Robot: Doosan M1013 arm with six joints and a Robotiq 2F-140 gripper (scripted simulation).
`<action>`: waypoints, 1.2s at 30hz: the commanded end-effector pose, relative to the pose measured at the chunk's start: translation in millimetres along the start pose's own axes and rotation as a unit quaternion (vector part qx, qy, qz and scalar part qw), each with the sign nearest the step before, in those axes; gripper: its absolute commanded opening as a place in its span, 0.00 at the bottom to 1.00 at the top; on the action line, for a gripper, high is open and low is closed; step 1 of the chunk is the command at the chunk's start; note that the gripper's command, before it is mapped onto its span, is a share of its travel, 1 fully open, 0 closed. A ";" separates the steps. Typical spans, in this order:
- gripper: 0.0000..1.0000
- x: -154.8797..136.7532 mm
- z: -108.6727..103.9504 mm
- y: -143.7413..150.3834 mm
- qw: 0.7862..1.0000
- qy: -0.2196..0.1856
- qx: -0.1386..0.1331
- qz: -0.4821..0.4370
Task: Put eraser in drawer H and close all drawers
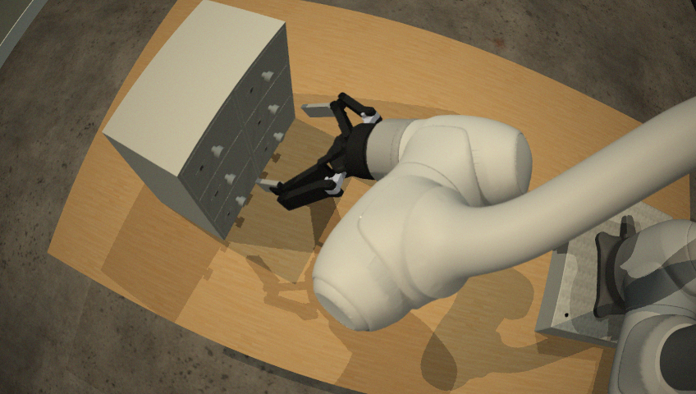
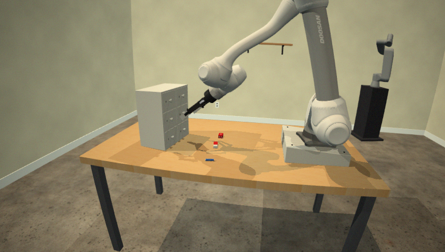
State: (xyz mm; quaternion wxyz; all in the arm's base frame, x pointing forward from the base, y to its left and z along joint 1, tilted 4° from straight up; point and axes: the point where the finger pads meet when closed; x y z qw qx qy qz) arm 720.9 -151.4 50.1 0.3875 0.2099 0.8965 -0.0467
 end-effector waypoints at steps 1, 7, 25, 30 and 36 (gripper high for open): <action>1.00 -0.1 -0.1 0.0 1.000 0.000 0.000 0.000; 1.00 -0.1 -0.2 -0.1 1.000 0.000 0.000 0.000; 1.00 -0.5 -6.0 -0.8 1.000 0.019 0.003 0.000; 1.00 -0.7 -8.2 -0.1 1.000 0.025 0.003 0.000; 1.00 -0.5 -10.6 -2.3 0.999 0.033 0.007 0.000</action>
Point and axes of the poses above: the point where the finger pads meet when closed, its own z axis out along the fingers, its own y axis across the jaws, x = y × z, and after that the axes turned 6 degrees about z, right-handed
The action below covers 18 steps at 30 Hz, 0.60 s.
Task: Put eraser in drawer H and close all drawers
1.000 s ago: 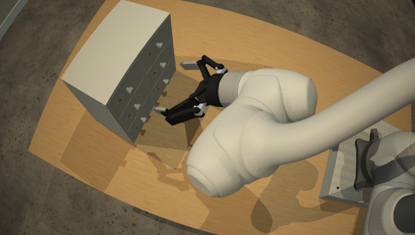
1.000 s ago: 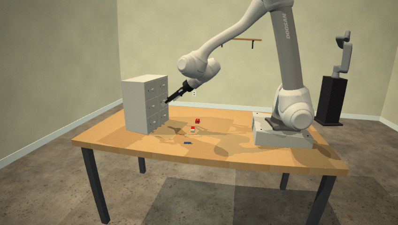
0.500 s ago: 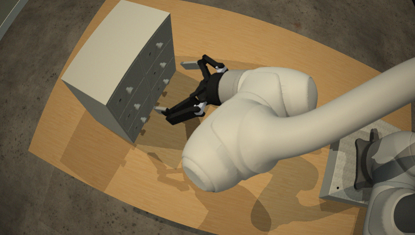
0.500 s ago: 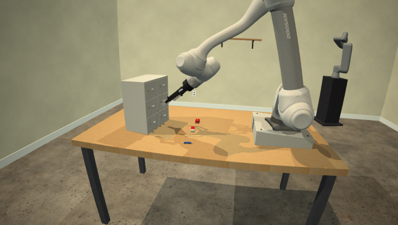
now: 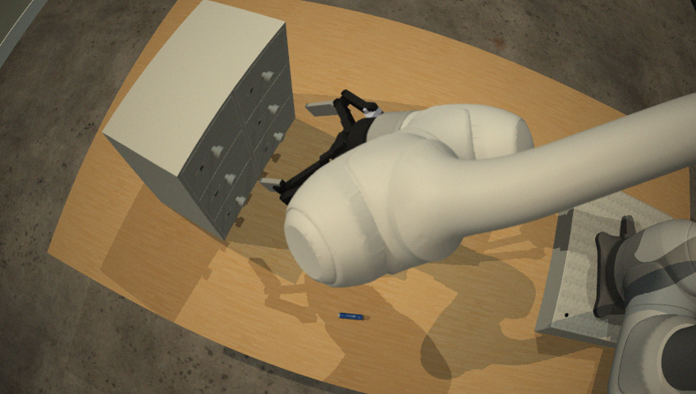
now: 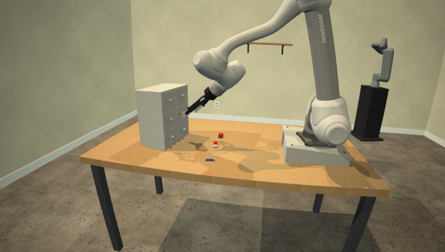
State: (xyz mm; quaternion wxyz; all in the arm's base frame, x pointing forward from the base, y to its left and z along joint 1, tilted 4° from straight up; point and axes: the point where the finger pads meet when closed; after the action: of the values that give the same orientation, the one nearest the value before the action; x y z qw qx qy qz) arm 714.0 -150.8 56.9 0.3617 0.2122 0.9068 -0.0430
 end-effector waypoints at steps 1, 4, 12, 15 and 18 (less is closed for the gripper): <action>1.00 0.0 -1.6 -0.7 1.000 0.007 0.005 0.000; 1.00 0.1 -3.2 -0.6 1.000 0.012 0.006 0.000; 1.00 -0.7 -6.7 1.7 1.000 0.021 0.003 0.000; 1.00 -1.1 -7.8 0.3 1.000 0.024 0.006 0.000; 1.00 -1.2 -9.0 -0.7 1.000 0.027 0.008 0.000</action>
State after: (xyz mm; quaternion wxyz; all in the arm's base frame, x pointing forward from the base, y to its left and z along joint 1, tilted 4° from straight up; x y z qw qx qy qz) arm 709.4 -149.5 63.0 0.3470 0.2126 0.9127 -0.0377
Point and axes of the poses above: the point where the finger pads meet when closed, its own z axis out along the fingers, its own y axis across the jaws, x = y × z, and after that the axes turned 6 degrees about z, right-handed
